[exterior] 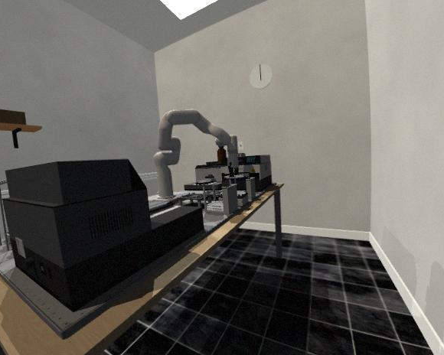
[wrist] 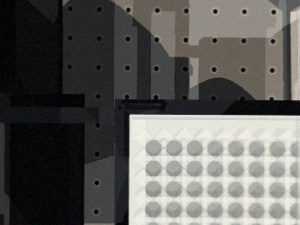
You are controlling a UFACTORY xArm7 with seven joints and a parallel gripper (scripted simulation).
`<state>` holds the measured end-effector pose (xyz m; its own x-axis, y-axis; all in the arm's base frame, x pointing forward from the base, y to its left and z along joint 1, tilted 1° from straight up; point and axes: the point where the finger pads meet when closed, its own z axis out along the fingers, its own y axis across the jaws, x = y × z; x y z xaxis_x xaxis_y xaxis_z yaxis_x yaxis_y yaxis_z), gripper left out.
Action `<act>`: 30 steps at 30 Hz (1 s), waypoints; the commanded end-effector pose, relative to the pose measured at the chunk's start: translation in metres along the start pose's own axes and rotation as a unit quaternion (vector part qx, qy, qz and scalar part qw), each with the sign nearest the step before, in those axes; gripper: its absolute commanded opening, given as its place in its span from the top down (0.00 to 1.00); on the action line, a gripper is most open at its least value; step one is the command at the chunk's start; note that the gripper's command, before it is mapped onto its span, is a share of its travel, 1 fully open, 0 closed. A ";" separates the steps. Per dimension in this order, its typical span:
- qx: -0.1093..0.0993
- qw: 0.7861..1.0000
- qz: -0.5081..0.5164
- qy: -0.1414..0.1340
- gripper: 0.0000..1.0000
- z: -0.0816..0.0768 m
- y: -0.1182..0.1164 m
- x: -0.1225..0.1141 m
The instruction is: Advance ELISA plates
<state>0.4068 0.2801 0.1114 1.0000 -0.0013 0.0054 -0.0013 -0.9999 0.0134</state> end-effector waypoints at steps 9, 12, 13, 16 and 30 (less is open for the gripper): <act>0.001 1.000 0.000 0.002 1.00 -0.001 -0.001 0.001; 0.001 1.000 0.000 0.002 1.00 -0.001 -0.001 0.001; 0.001 1.000 0.000 0.002 1.00 -0.001 -0.001 0.001; 0.001 1.000 0.000 0.002 1.00 -0.001 -0.001 0.001; 0.001 1.000 0.000 0.001 1.00 -0.006 -0.001 0.001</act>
<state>0.4065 0.2800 0.1142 1.0000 -0.0013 0.0045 -0.0014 -0.9999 0.0140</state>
